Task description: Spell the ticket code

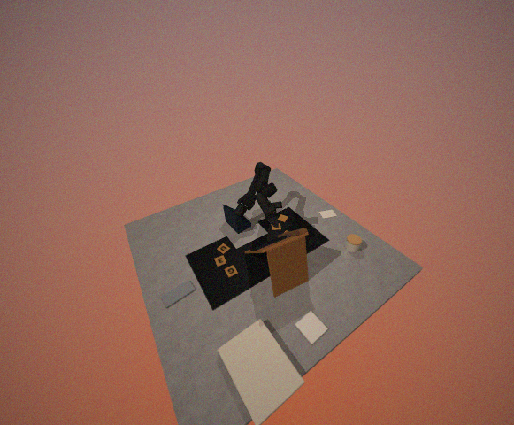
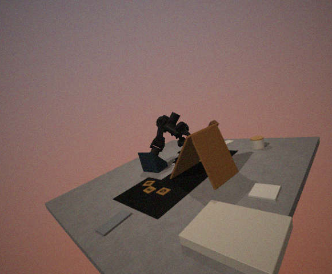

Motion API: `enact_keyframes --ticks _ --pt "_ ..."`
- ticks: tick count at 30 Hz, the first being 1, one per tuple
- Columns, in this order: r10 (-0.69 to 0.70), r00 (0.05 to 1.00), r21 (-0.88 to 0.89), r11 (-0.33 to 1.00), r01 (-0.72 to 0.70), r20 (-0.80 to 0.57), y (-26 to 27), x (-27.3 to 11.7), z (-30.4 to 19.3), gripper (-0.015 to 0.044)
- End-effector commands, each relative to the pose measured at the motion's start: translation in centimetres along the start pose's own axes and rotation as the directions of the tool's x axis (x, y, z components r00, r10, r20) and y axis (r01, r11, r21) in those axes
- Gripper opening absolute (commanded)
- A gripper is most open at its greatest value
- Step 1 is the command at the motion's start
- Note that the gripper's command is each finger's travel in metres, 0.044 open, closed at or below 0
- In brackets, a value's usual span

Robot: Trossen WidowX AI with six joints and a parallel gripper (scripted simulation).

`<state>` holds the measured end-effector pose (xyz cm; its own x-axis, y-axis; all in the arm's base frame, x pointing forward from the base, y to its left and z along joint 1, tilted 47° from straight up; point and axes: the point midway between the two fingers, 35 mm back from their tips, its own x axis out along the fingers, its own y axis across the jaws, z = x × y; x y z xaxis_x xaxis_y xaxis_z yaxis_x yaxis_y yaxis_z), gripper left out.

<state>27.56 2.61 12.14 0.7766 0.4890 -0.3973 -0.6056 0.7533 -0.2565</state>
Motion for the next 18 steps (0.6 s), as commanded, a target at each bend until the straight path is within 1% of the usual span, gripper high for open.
enact_keyframes --ticks 1,3,4,5,18 --pt "0.003 0.991 0.737 0.669 0.096 -0.132 1.3 -3.6 -6.3 0.044" --pt "0.003 0.988 0.862 0.49 0.13 -0.151 1.9 -4.5 -7.5 0.044" --pt "0.002 0.988 0.889 0.436 0.139 -0.156 2.0 -4.7 -7.8 0.044" --pt "0.002 0.988 0.897 0.418 0.142 -0.157 2.1 -4.8 -7.9 0.044" --pt "0.002 0.988 0.897 0.418 0.142 -0.157 2.1 -4.8 -7.9 0.044"
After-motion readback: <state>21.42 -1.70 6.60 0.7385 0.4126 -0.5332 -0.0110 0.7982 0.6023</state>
